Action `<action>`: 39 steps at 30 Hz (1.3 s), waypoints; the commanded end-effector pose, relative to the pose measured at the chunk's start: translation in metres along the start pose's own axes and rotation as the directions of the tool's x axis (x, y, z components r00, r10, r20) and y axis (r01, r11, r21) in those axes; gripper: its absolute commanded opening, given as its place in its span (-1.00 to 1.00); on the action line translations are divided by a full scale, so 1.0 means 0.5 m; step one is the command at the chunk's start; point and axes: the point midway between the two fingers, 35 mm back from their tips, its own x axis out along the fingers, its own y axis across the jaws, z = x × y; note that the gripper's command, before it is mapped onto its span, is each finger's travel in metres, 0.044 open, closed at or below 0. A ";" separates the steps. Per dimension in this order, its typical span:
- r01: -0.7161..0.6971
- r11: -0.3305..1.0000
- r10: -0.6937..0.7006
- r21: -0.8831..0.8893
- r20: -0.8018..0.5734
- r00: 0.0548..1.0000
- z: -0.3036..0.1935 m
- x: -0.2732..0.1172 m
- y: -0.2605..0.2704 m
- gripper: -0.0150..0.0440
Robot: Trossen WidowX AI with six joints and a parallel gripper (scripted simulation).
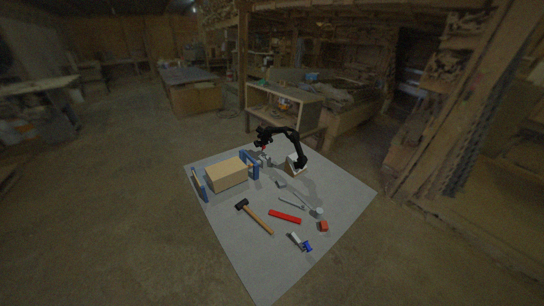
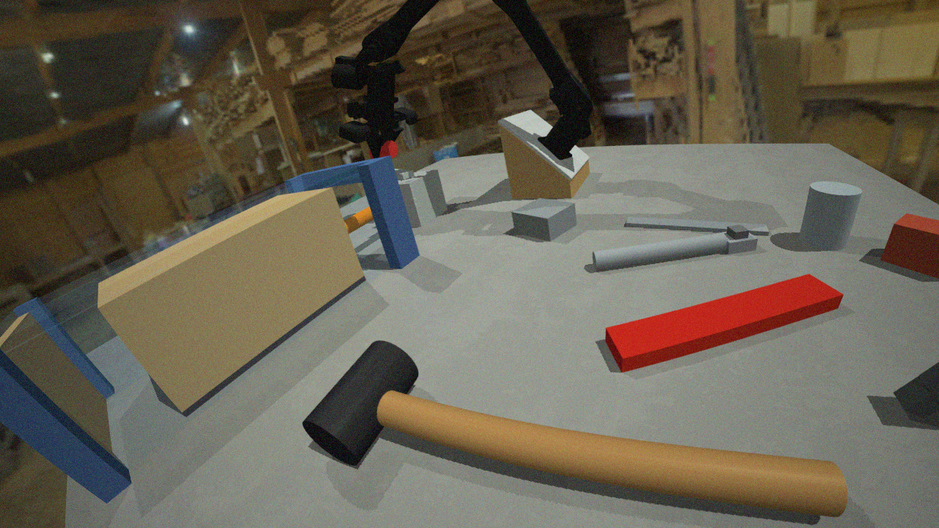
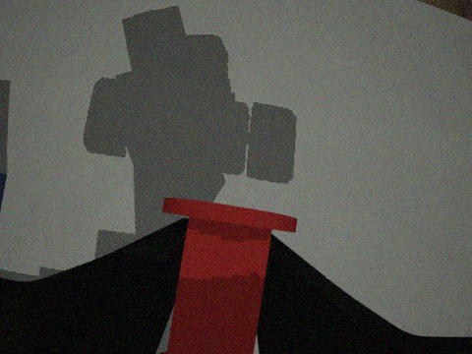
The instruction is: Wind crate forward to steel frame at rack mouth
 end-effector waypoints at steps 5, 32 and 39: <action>-0.038 0.999 0.038 -0.027 -0.003 0.999 -0.003 0.007 0.062 -0.49; -0.040 0.999 0.040 -0.028 -0.004 0.999 -0.009 0.003 0.121 -0.49; -0.041 0.999 0.041 -0.028 -0.005 0.999 -0.014 0.000 0.139 -0.49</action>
